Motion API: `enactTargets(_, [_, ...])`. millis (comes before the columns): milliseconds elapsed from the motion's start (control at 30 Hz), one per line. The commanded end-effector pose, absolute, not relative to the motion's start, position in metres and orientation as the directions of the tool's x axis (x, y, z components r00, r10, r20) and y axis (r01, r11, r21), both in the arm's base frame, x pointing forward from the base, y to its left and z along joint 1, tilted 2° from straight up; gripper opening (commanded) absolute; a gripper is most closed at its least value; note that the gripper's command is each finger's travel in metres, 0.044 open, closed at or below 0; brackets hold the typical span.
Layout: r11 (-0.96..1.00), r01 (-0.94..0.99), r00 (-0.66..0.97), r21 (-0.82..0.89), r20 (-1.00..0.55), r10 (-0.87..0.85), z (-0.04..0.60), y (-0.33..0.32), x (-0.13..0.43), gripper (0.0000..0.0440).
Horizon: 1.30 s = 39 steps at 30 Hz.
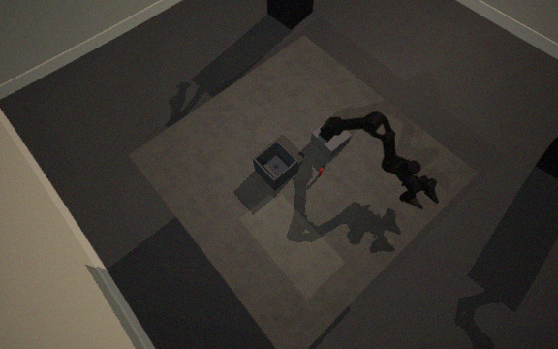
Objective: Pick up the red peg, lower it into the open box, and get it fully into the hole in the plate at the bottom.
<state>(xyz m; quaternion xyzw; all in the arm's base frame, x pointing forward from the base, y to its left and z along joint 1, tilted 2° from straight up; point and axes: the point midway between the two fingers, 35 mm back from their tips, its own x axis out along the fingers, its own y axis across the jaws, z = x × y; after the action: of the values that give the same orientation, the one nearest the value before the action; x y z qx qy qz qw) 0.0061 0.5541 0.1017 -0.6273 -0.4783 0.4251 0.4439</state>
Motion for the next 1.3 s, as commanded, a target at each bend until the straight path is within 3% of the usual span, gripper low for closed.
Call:
enactTargets(0, [-0.162, 0.127, 0.222, -0.979, -0.131, 0.966, 0.103, 0.555, 0.023, 0.044])
enactTargets(367, [-0.132, -0.229, 0.348, -0.965, -0.207, 0.914, 0.11, 0.549, 0.081, 0.044])
enactTargets(733, [0.002, -0.531, 0.459, -0.847, -0.286, 0.841, 0.118, 0.534, 0.139, 0.044])
enactTargets(1267, [0.327, -0.767, 0.594, -0.553, -0.417, 0.688, 0.129, 0.487, 0.227, 0.044])
